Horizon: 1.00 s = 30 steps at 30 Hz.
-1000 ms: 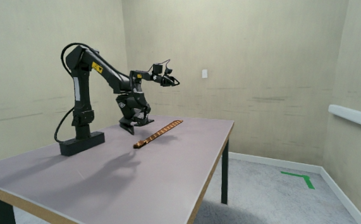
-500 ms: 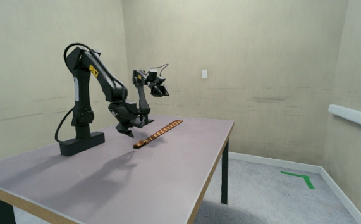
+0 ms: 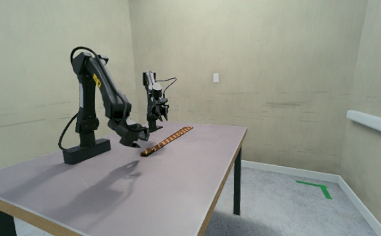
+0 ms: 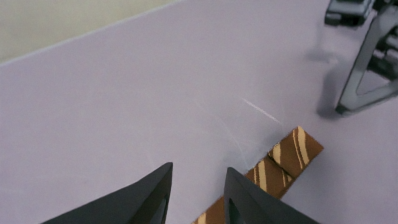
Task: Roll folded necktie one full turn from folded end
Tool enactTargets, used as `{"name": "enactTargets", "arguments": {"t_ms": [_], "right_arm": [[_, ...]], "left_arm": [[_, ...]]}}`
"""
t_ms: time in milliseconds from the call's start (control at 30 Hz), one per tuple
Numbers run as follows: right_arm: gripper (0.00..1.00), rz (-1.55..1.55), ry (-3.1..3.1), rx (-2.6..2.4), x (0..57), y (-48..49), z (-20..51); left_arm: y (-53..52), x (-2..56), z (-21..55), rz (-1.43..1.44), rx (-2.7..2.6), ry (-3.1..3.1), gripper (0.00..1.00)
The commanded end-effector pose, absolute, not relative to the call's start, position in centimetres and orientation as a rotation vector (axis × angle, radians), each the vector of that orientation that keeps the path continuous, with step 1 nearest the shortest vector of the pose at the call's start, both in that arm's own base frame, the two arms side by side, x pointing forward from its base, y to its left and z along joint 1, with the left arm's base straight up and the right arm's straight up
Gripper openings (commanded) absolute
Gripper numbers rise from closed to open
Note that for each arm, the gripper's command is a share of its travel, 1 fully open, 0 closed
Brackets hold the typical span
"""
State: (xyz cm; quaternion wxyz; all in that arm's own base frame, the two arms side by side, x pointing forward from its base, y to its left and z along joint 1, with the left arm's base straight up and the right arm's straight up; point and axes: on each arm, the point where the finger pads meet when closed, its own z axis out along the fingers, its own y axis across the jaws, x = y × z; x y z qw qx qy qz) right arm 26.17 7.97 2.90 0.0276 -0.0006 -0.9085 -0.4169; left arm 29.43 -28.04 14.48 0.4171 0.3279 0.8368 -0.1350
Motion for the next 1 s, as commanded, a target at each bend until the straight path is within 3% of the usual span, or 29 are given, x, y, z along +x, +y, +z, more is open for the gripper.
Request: {"name": "enactTargets", "arguments": {"t_ms": [0,667,967], "right_arm": [[0.56,-1.420,-2.759,0.047,26.4,8.1,3.7],[0.52,-1.550,-2.687,0.042,26.4,7.3,3.3],[0.52,-1.550,-2.687,0.042,26.4,7.3,3.3]], "left_arm": [[-30.6,29.1,14.0,-0.394,0.876,2.105,0.27],[-35.5,27.4,9.3,-0.452,1.049,2.173,0.04],[-35.8,27.4,9.0,-0.454,1.054,2.171,0.04]]}}
